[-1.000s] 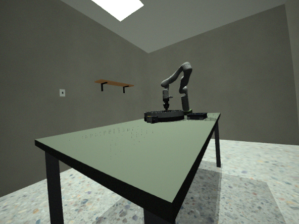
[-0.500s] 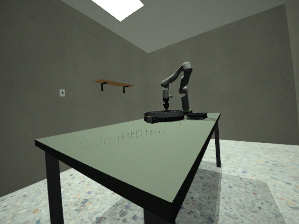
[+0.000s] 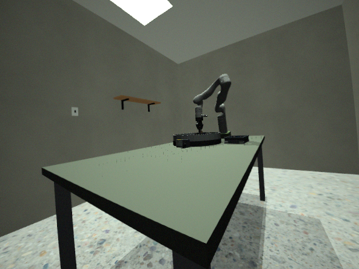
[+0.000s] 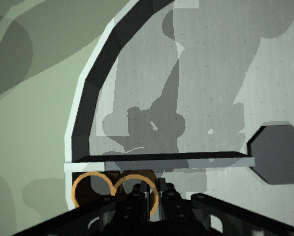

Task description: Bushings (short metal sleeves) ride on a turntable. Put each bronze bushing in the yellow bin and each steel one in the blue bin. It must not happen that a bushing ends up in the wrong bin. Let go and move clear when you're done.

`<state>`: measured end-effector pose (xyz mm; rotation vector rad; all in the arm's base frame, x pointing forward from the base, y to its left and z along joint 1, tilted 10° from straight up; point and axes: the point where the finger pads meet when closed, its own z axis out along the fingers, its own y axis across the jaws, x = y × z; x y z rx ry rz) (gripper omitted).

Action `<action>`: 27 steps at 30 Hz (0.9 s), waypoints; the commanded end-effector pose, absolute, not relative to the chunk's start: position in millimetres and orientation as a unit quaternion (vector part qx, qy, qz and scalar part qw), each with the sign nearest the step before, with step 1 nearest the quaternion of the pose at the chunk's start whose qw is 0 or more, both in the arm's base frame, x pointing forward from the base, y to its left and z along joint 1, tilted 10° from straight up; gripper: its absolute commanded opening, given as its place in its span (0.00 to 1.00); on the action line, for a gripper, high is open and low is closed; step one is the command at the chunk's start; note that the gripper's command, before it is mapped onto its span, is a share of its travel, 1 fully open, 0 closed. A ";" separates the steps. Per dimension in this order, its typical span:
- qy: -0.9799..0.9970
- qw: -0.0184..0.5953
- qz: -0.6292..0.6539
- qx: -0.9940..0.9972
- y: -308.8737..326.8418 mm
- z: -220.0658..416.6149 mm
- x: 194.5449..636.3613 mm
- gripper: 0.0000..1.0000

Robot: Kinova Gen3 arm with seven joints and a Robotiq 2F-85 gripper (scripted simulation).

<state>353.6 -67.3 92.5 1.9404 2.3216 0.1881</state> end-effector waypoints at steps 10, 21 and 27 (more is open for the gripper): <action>0.765 0.055 0.062 0.639 -67.4 97.6 353.1 0.00; 0.765 0.055 0.062 0.639 -67.6 101.1 352.5 0.00; 0.765 0.055 0.062 0.639 -67.6 102.9 352.2 0.00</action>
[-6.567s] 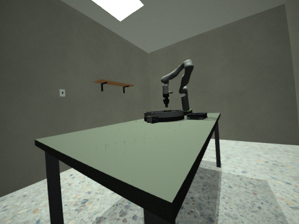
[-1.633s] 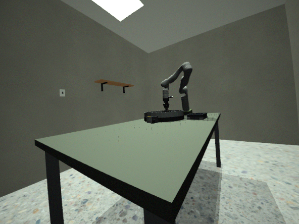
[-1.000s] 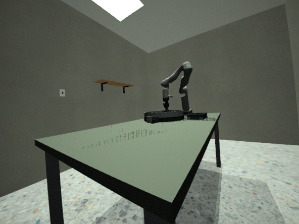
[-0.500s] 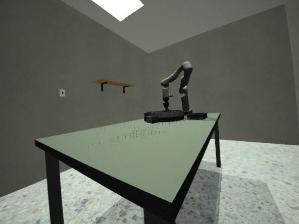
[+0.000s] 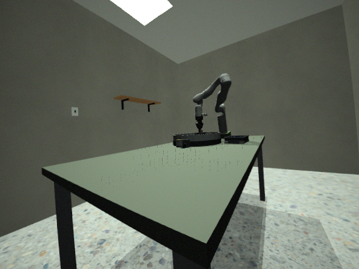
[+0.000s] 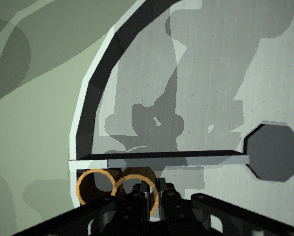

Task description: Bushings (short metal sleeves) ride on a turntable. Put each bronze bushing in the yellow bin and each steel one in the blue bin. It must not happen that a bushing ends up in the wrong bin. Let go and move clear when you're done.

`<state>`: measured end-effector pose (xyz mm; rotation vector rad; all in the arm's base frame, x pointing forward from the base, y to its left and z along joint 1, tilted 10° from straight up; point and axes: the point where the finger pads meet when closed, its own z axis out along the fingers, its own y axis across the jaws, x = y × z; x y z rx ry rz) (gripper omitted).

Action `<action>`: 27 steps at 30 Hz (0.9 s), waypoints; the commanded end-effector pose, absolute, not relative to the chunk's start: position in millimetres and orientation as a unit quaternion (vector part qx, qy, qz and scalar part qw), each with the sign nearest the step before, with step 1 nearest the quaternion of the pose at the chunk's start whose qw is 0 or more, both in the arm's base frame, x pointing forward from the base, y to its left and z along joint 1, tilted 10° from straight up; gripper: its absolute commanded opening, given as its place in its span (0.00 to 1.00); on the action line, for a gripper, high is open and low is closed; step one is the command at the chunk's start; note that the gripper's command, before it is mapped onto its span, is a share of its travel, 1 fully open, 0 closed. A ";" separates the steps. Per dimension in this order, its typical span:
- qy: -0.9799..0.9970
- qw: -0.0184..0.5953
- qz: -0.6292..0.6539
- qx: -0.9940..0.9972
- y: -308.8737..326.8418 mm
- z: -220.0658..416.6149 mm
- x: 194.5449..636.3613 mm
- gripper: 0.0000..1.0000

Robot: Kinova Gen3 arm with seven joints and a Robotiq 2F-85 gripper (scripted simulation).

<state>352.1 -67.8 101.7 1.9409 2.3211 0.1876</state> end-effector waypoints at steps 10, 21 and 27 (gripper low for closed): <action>0.765 0.055 0.062 0.639 -67.8 105.2 351.8 0.00; 0.765 0.055 0.062 0.639 -67.8 108.8 351.2 0.00; 0.765 0.055 0.062 0.639 -67.8 110.6 350.9 0.00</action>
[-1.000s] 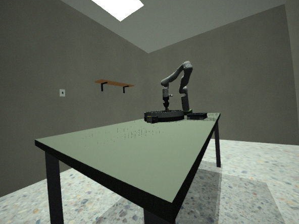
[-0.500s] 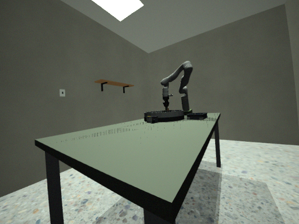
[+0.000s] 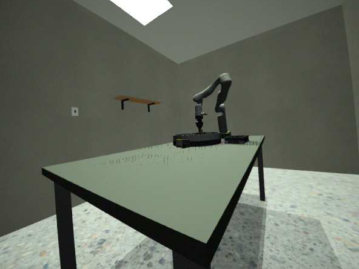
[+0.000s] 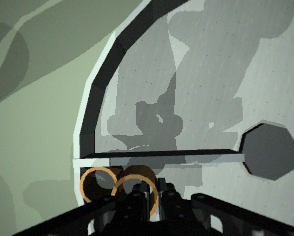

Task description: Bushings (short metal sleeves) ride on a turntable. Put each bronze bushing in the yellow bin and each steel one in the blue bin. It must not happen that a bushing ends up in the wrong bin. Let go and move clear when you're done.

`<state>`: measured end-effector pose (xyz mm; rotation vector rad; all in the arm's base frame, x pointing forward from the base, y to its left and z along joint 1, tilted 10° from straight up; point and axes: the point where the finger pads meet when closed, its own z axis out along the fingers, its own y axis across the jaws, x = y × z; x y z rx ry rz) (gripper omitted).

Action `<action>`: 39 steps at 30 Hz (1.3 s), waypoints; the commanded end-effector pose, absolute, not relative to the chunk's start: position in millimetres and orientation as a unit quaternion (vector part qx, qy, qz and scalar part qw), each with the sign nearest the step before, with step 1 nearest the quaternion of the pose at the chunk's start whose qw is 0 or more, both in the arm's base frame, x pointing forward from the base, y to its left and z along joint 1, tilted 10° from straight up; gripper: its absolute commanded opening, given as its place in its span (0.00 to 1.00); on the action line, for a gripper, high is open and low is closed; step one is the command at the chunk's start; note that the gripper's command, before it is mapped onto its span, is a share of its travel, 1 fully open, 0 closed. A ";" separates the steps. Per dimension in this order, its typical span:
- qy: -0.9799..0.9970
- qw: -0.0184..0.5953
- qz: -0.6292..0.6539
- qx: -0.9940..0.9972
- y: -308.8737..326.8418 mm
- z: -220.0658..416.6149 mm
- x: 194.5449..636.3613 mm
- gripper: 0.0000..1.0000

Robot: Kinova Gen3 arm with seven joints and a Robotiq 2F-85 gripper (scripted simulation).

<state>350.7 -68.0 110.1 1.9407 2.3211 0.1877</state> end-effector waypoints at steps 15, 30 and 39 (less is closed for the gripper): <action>0.765 0.055 0.062 0.639 -67.9 115.9 350.0 0.00; 0.765 0.055 0.062 0.639 -68.1 119.4 349.4 0.00; 0.764 0.055 0.062 0.639 -68.3 122.3 348.9 0.00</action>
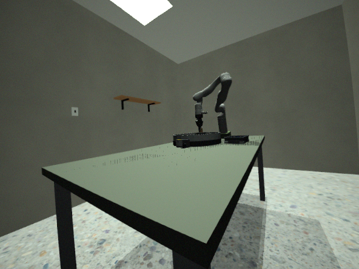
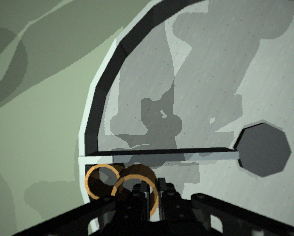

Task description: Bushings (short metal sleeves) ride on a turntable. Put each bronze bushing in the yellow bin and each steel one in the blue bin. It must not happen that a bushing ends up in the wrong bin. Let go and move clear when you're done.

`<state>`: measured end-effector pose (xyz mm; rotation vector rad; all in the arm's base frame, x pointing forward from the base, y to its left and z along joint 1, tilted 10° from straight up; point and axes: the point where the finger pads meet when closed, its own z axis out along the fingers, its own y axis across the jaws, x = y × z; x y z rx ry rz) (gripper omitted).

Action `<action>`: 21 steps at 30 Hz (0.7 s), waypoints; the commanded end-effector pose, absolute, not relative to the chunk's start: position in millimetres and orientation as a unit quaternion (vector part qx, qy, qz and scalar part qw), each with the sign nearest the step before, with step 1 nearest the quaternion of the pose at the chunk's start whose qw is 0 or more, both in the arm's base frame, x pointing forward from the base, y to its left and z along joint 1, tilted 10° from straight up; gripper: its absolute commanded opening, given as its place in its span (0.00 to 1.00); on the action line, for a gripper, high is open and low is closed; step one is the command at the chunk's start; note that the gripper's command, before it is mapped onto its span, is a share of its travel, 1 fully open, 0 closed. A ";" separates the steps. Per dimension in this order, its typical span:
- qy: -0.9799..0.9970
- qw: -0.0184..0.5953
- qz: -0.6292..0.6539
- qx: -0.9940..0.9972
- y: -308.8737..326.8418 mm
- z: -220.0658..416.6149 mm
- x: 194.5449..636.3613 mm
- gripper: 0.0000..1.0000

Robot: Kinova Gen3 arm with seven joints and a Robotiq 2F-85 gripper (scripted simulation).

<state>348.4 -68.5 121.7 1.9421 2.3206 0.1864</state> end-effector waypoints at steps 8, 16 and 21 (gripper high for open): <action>0.764 0.055 0.062 0.639 -68.3 124.1 348.5 0.00; 0.765 0.055 0.062 0.639 -68.2 127.1 348.1 0.00; 0.765 0.055 0.062 0.639 -68.2 128.3 348.0 0.00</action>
